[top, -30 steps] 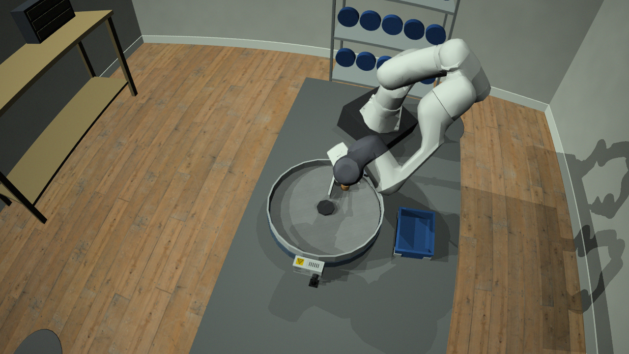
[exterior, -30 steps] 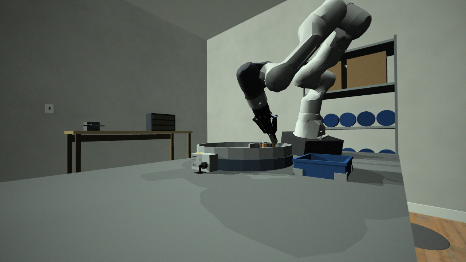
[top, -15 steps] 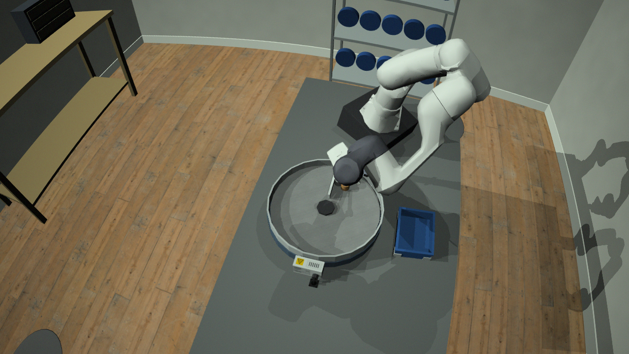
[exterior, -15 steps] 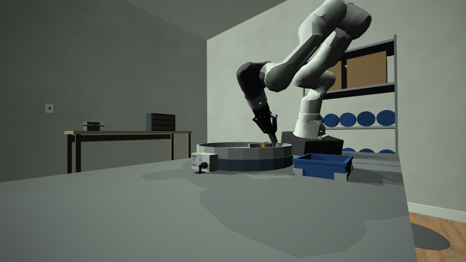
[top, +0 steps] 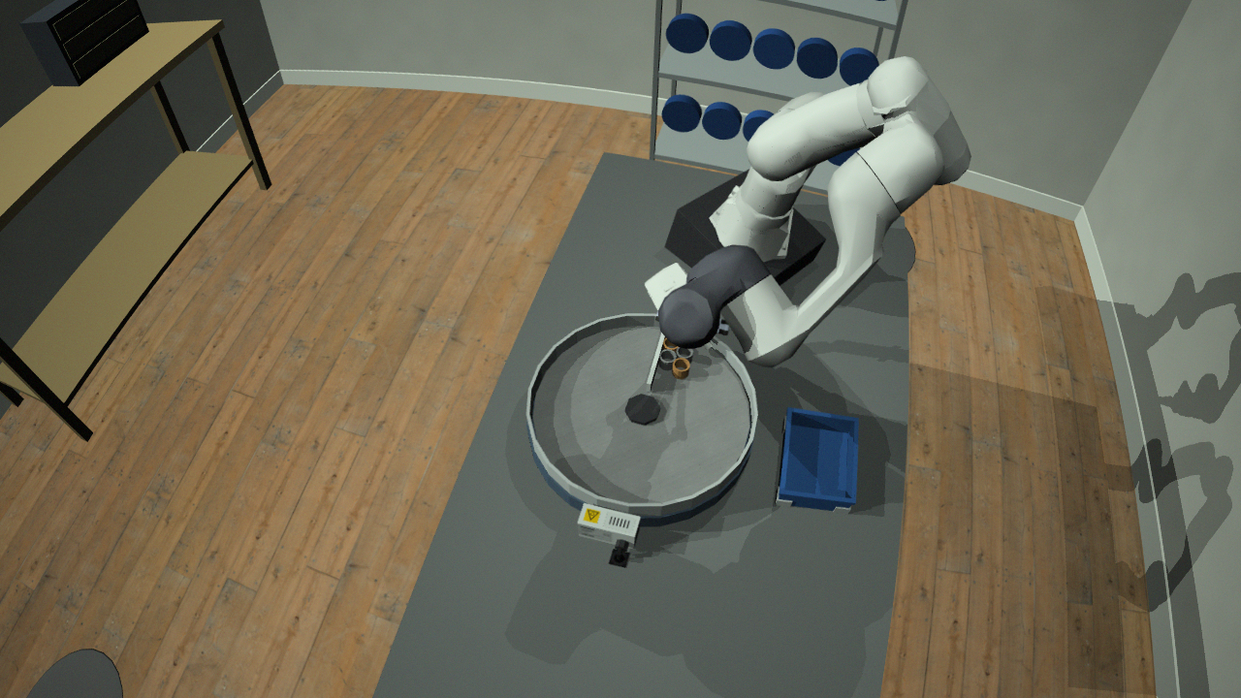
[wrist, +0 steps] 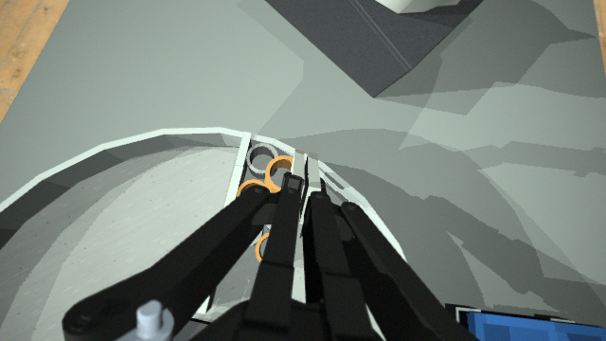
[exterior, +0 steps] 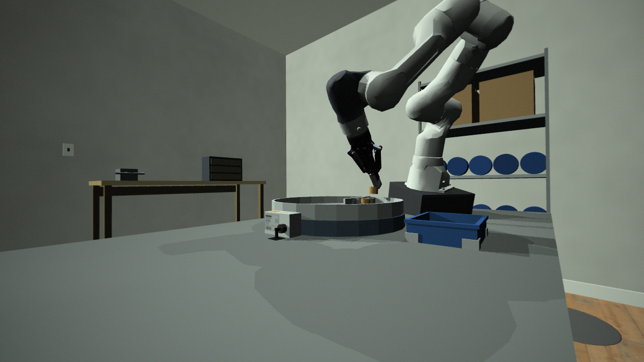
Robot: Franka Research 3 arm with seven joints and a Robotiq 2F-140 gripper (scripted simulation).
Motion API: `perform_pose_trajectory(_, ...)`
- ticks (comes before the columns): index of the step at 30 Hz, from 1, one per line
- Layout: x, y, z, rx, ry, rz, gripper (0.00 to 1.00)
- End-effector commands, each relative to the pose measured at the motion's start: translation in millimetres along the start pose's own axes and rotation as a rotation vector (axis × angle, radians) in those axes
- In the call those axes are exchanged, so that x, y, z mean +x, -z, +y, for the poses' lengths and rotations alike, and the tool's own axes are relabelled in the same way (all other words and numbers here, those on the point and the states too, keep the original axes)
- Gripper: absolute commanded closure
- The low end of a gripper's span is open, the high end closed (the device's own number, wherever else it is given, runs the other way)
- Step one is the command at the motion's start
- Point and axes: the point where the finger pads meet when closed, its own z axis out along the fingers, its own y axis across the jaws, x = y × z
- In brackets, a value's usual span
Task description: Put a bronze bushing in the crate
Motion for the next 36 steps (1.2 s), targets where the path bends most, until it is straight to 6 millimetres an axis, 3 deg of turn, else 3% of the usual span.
perform_pose_trajectory(1, 11.7, 6.1, 1.8, -0.005, -0.006, 0.017, 1.00)
perform_pose_trajectory(36, 15.6, 10.8, 1.7, -0.005, -0.006, 0.017, 1.00)
